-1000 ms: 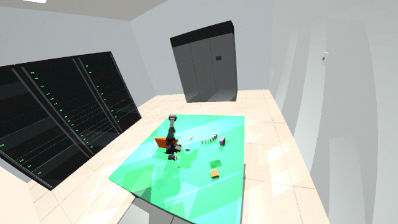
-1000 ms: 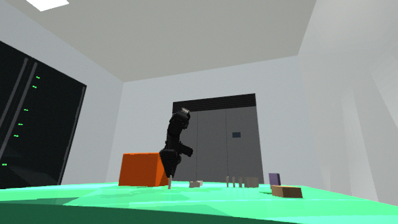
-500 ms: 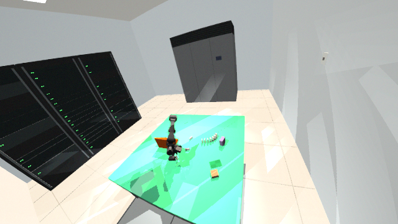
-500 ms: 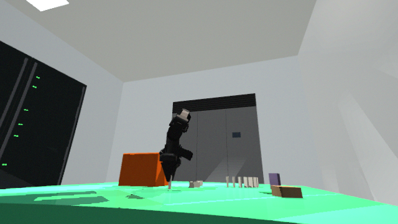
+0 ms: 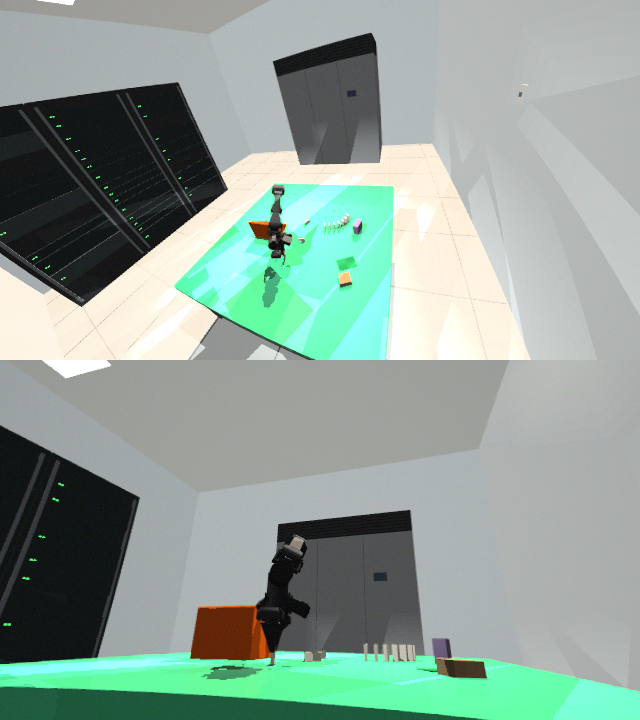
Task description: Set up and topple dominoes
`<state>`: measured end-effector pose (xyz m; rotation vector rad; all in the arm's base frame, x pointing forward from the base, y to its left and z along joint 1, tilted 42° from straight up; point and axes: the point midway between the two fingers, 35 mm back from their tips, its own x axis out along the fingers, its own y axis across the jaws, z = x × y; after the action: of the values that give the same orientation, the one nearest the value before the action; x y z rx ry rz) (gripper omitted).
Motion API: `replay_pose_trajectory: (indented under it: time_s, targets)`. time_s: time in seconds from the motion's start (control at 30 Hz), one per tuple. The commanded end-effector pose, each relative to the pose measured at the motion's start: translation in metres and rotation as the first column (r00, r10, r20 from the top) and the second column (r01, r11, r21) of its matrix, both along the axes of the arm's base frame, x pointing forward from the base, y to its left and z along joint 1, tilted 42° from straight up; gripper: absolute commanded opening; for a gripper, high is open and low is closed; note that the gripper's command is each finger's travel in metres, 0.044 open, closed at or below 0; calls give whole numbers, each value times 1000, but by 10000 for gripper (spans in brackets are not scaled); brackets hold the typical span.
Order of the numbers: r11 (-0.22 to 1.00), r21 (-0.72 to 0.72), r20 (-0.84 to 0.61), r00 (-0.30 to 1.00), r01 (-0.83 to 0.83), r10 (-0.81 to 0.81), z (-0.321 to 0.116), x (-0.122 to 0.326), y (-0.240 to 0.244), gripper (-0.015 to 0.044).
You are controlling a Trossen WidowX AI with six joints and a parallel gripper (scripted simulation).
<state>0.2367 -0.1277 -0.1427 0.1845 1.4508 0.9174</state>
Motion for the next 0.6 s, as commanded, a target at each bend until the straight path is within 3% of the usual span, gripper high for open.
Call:
replay_pose_trajectory:
  time_s: [0.0, 0.1, 0.37, 0.57]
  targets:
    - [1000, 4, -5, 1000, 5, -5, 0, 0, 2, 107]
    - [1000, 2, -4, 1000, 4, -4, 13, 6, -14, 107]
    - [1000, -3, -2, 1000, 0, 0, 100, 19, -84, 107]
    - [1000, -4, -2, 1000, 0, 0, 103, 21, -84, 107]
